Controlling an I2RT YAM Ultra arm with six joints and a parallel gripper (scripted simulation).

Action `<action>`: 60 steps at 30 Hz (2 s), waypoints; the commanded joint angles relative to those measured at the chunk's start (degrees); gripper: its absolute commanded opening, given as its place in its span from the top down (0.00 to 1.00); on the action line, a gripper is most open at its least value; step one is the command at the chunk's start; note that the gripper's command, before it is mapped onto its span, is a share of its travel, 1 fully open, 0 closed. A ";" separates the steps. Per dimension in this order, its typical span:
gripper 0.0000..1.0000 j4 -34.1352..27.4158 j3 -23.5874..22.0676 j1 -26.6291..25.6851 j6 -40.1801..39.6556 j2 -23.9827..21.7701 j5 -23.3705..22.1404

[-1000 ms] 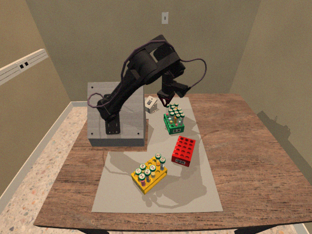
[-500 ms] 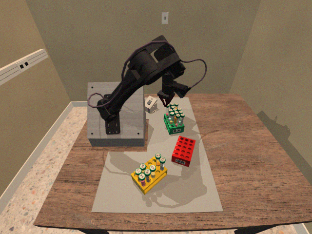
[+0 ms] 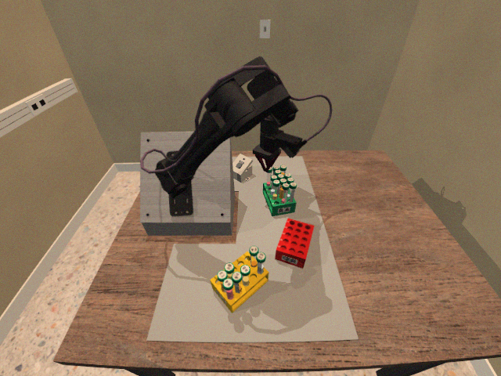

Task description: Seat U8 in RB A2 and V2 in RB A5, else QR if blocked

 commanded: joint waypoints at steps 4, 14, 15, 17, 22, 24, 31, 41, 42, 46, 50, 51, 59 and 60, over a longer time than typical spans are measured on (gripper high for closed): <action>1.00 0.04 -1.38 0.23 -0.61 -0.14 1.00; 1.00 -1.57 0.73 1.25 0.62 -1.51 0.79; 1.00 -1.57 0.73 1.25 0.62 -1.51 0.79; 1.00 -1.78 1.52 1.36 0.73 -1.58 0.72; 1.00 -2.94 2.29 1.83 1.19 -1.72 -0.07; 1.00 -3.43 2.65 1.98 1.33 -1.77 -0.31; 1.00 -5.25 3.83 2.71 2.12 -1.55 -0.86; 1.00 -7.19 5.04 3.48 2.93 -2.16 -1.21; 1.00 -7.43 5.19 3.57 3.02 -2.20 -1.27; 1.00 -8.40 5.80 3.92 3.39 -2.35 -1.40; 1.00 -8.89 6.11 4.12 3.60 -2.40 -1.54; 1.00 -9.22 6.34 4.27 3.77 -0.89 -1.58; 1.00 -11.06 7.51 5.17 4.69 -1.60 -2.16; 1.00 -11.30 7.69 5.25 4.77 -1.70 -2.20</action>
